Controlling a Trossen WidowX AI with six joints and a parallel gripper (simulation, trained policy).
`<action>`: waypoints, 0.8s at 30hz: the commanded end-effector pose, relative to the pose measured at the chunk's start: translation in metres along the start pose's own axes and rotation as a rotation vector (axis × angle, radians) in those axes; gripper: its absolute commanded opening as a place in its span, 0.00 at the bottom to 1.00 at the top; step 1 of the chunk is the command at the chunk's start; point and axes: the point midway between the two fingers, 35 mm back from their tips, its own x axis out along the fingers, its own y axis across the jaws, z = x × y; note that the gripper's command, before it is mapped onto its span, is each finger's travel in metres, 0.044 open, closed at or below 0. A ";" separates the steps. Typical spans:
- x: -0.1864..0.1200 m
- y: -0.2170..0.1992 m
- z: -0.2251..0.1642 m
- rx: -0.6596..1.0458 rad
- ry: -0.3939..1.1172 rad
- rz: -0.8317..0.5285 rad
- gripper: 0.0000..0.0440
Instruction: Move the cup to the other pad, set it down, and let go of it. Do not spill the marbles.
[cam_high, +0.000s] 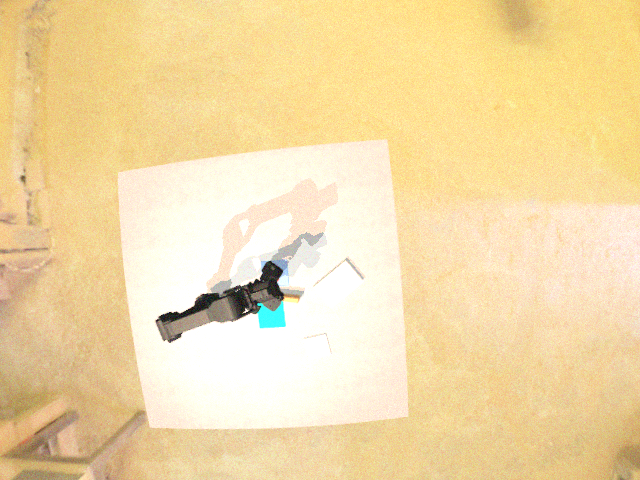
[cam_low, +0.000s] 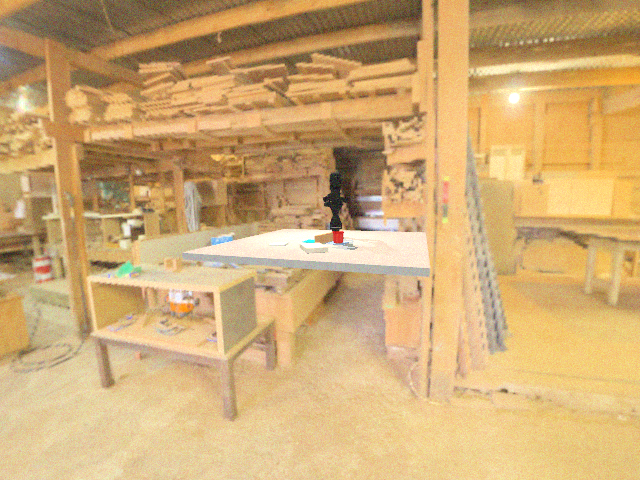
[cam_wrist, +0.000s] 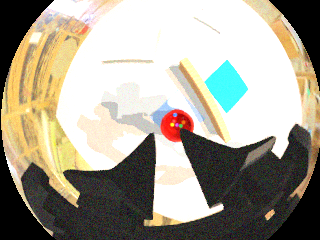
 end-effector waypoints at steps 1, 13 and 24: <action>0.006 -0.006 -0.002 0.014 0.028 -0.056 0.31; 0.031 -0.024 -0.013 0.042 0.105 -0.212 0.33; 0.060 -0.037 -0.022 0.063 0.137 -0.307 0.36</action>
